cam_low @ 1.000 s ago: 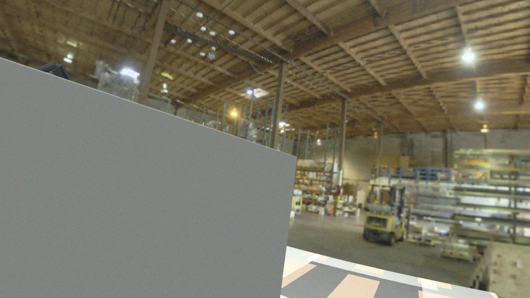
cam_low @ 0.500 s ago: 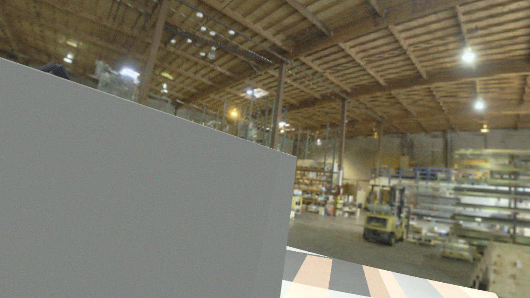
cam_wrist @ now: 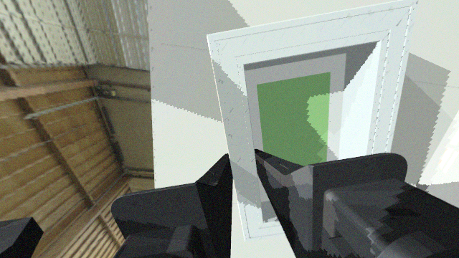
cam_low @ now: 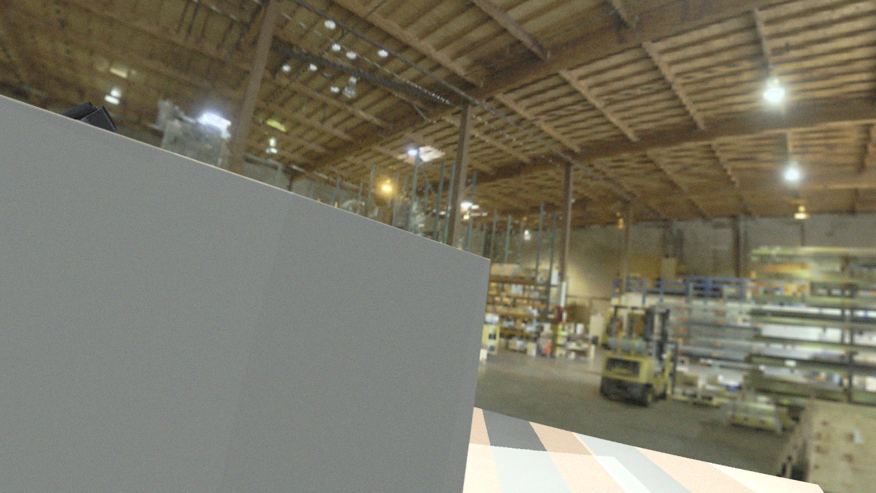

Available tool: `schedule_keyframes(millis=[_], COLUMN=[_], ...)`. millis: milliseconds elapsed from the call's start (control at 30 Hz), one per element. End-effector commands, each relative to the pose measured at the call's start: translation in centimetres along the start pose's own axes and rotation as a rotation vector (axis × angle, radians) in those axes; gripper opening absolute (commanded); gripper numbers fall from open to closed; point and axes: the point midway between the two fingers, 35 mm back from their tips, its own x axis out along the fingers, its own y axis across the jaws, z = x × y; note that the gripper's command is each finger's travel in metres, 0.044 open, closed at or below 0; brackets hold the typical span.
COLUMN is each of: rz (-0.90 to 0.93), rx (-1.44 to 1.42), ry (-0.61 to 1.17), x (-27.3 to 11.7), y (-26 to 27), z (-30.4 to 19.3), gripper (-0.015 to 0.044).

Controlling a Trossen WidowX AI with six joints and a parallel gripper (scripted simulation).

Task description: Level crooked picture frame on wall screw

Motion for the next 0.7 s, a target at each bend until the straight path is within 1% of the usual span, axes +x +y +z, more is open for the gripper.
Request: schedule_keyframes(millis=[0, 667], rz=[0.013, 0.013], rx=[-0.005, -0.006], ry=[0.0, -0.001], x=[0.02, 0.02], y=[0.33, 0.39], z=[0.08, 0.3], gripper=[0.0, 0.0])
